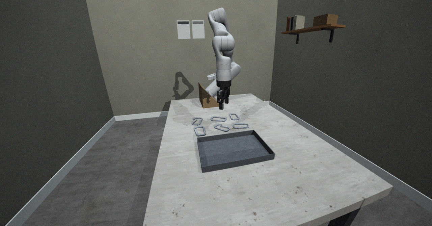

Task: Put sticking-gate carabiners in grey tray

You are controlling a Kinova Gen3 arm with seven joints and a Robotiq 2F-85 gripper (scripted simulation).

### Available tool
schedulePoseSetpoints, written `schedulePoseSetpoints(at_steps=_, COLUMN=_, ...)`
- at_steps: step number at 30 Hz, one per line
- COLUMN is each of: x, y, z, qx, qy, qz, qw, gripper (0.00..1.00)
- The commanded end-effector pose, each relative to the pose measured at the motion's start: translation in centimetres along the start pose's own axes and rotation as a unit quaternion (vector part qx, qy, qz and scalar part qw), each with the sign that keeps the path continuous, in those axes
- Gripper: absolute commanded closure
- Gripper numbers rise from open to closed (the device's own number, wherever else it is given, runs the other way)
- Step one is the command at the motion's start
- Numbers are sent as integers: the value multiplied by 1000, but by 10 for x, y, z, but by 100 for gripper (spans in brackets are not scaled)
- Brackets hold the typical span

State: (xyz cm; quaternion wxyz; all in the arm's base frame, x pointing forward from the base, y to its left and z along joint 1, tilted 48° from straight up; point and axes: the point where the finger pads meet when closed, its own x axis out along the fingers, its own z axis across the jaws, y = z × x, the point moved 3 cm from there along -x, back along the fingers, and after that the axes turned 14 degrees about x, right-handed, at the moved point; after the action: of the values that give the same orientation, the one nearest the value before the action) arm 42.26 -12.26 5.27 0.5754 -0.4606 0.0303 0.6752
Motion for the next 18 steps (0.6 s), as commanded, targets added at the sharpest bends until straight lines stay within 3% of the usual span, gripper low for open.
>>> schedulePoseSetpoints(at_steps=1, x=-46, y=5, z=0, qx=1, qy=4, qz=-2, qw=1000, gripper=0)
schedulePoseSetpoints(at_steps=14, x=-46, y=5, z=0, qx=1, qy=4, qz=-2, qw=1000, gripper=0)
schedulePoseSetpoints(at_steps=15, x=-95, y=11, z=2, qx=0, qy=3, qz=-1, qw=1000, gripper=0)
schedulePoseSetpoints(at_steps=18, x=-95, y=11, z=2, qx=0, qy=3, qz=-1, qw=1000, gripper=0)
